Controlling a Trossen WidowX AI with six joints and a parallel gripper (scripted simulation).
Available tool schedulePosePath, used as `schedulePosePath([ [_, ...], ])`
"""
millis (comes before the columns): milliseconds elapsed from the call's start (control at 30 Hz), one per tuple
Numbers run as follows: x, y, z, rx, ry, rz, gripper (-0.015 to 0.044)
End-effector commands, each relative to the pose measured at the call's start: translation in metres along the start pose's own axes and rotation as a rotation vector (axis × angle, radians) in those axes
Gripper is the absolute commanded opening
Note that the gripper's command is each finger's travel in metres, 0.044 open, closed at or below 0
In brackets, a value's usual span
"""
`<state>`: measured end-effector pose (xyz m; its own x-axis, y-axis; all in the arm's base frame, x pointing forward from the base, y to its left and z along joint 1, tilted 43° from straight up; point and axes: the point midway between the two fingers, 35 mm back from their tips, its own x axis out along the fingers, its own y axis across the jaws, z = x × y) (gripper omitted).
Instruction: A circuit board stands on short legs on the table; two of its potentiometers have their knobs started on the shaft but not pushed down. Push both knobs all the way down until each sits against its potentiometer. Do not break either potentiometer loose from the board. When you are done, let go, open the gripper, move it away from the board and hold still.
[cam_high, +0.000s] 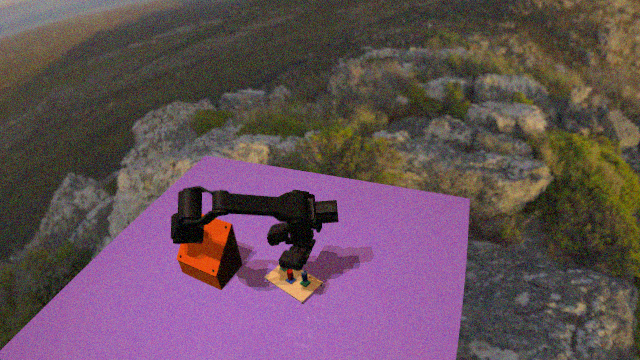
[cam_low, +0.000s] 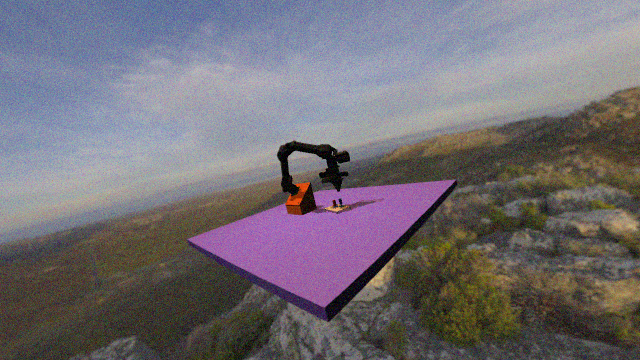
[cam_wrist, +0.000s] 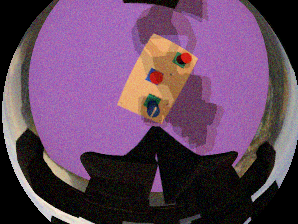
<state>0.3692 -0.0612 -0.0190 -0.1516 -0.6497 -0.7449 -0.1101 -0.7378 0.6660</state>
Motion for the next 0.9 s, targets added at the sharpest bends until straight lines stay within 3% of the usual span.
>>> schedulePosePath([
  [0,0.017,0.000,0.003,-0.012,-0.014,0.004,0.0000],
  [867,0.038,0.000,0.003,-0.012,-0.014,0.005,0.0000],
])
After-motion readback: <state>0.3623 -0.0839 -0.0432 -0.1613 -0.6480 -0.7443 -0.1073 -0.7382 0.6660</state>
